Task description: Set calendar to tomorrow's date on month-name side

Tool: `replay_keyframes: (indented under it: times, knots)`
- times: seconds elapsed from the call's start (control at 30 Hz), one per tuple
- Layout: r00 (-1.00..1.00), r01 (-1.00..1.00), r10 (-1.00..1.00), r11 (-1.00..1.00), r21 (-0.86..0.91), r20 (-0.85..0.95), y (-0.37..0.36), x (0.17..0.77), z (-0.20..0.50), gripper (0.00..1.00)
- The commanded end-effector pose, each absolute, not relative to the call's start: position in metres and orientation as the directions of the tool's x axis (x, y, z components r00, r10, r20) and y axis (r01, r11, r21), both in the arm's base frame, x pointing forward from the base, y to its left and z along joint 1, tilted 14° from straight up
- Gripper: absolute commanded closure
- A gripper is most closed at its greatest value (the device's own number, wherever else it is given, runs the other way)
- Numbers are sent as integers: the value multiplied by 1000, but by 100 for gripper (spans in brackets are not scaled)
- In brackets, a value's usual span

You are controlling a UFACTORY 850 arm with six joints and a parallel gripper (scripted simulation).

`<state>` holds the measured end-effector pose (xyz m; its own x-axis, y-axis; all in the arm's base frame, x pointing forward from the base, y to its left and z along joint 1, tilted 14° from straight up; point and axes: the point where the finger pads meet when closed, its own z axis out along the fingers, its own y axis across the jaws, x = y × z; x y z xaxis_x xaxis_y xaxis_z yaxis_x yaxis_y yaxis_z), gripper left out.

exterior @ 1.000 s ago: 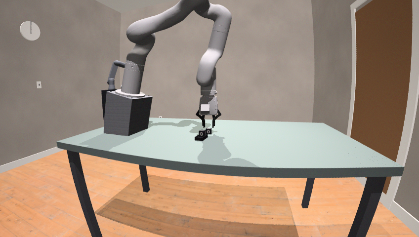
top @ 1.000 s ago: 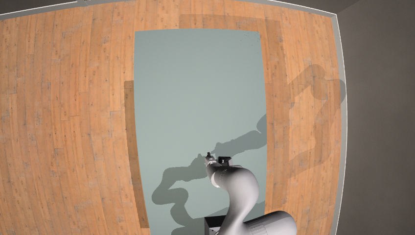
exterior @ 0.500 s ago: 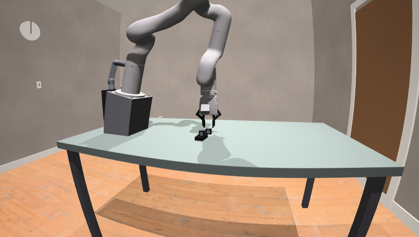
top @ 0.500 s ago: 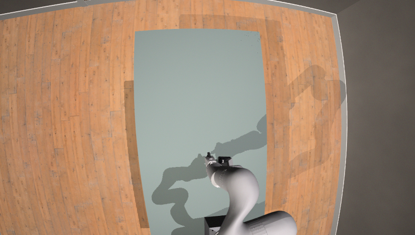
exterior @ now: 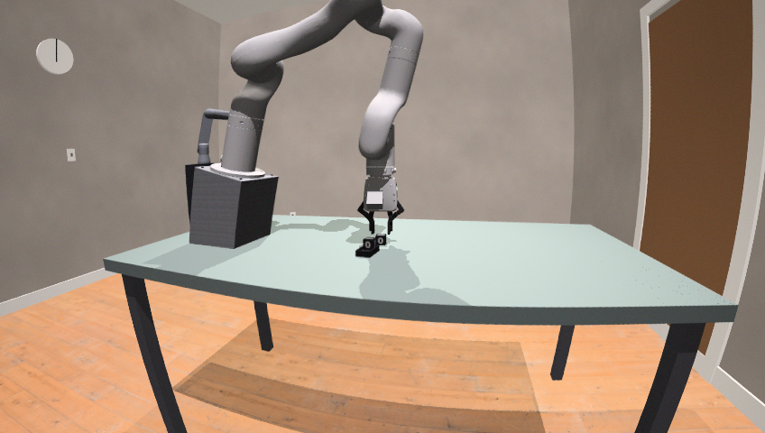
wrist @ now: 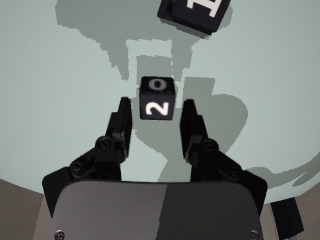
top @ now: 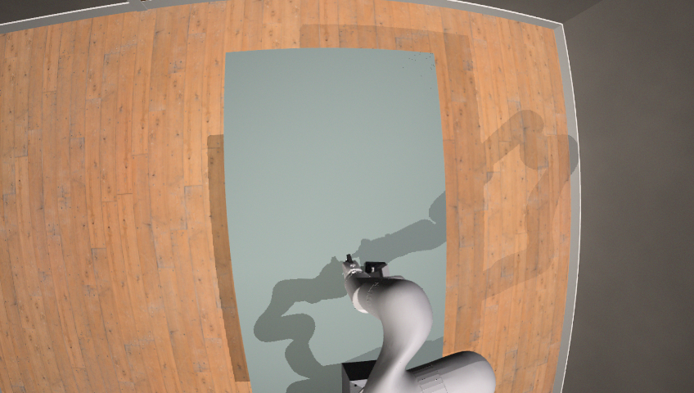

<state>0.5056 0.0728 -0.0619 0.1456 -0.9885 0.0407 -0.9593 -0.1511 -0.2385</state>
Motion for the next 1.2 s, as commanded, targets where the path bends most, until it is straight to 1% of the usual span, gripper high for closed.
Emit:
replay_keyframes:
  times: [0.0,0.5,1.17]
  knots:
    - [146,-959,-989,-151,-239,41,73,507,-66,53]
    - [146,-959,-989,-151,-239,41,73,511,-83,53]
    - [146,-959,-989,-151,-239,41,73,512,-84,53]
